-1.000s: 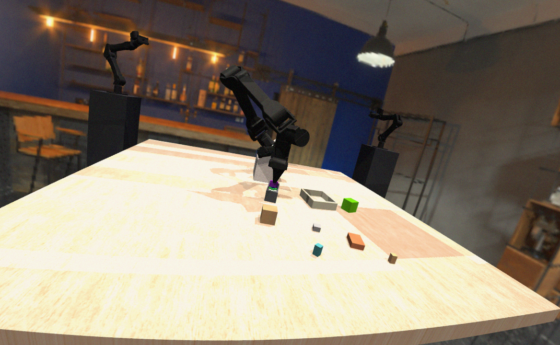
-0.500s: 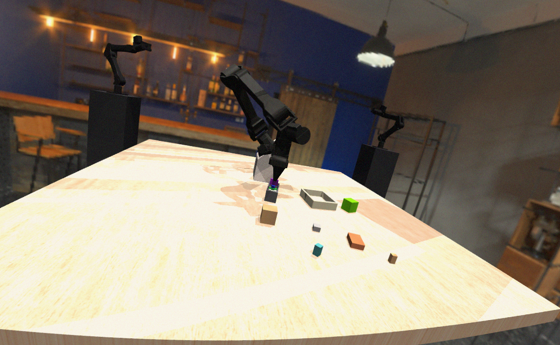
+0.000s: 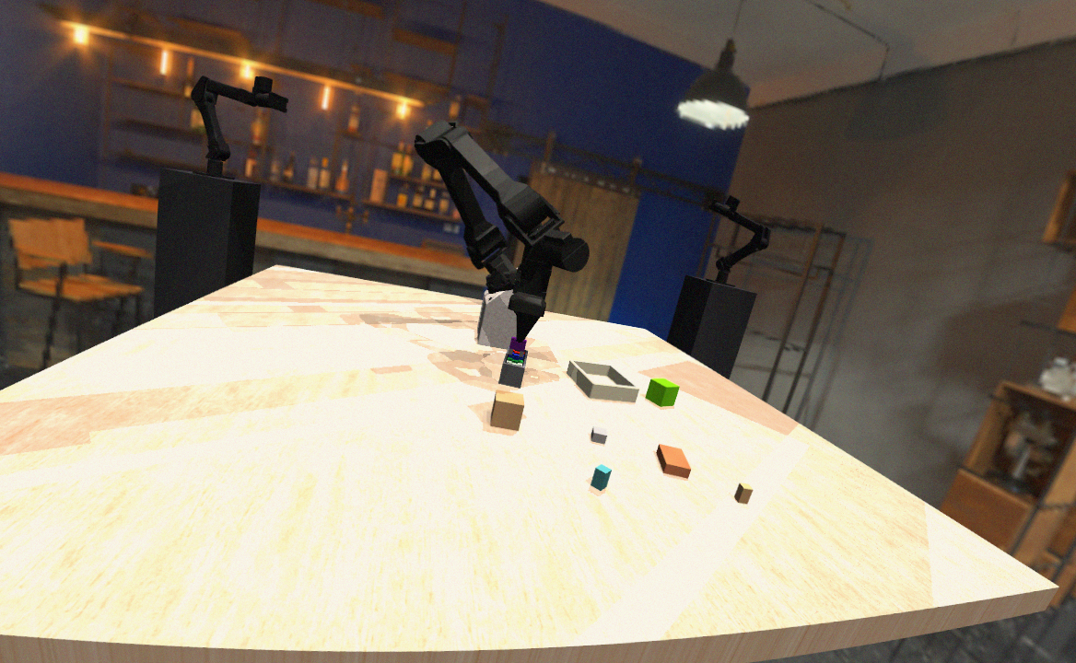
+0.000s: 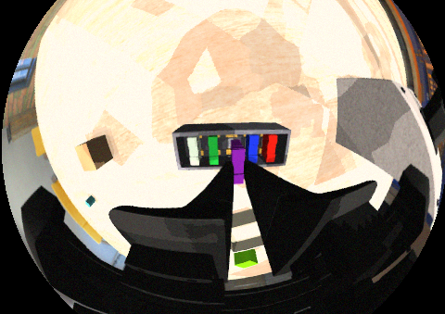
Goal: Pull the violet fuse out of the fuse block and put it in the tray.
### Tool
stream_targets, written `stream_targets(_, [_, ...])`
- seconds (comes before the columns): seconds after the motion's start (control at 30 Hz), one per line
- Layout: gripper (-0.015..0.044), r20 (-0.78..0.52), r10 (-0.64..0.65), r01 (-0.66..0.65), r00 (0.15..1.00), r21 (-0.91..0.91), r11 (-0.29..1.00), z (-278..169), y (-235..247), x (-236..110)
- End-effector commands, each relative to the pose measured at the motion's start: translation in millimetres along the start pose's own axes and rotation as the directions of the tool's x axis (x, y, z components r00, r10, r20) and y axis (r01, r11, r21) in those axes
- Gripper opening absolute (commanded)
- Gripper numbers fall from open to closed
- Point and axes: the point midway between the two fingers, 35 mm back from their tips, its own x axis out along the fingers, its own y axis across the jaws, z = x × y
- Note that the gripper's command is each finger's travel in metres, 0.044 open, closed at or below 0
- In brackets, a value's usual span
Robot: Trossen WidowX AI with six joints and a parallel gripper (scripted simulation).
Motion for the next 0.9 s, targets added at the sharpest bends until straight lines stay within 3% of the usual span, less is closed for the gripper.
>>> stream_targets(0.0, [0.0,-0.004,-0.002,0.002,1.0,0.006,1.0,-0.6,0.3,-2.2])
stream_targets(0.57, [0.0,-0.005,-0.003,0.003,1.0,0.006,1.0,-1.4,0.3,-24.9])
stream_targets(0.87, [0.0,-0.019,-0.001,0.001,1.0,0.004,1.0,-44.1,0.3,-30.4])
